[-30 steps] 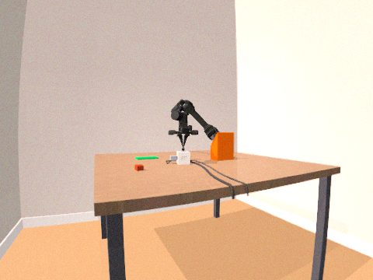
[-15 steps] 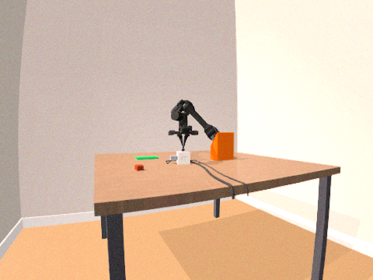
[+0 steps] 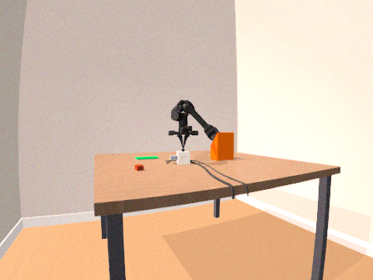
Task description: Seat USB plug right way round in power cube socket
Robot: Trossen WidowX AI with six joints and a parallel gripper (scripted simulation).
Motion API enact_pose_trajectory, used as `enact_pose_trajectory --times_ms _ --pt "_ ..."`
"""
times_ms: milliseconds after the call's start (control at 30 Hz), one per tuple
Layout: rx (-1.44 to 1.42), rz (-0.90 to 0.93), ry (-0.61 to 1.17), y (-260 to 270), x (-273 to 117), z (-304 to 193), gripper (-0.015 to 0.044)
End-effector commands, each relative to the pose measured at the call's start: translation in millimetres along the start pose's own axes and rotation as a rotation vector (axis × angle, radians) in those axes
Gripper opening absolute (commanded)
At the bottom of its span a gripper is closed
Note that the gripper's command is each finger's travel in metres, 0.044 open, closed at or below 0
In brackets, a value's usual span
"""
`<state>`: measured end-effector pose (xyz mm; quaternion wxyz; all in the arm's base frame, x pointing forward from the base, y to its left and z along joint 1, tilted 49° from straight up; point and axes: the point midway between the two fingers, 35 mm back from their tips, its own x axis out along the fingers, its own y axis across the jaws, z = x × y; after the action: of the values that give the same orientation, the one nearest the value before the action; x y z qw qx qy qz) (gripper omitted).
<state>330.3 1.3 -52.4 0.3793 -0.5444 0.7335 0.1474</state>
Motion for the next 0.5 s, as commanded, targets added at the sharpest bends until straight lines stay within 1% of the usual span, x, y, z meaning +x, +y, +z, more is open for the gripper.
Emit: enact_pose_trajectory --times_ms 0,467 --pt "-0.006 -0.002 0.004 0.6 1.6 -0.6 0.0" --pt "-0.006 -0.002 0.004 0.6 3.3 -0.7 0.0"
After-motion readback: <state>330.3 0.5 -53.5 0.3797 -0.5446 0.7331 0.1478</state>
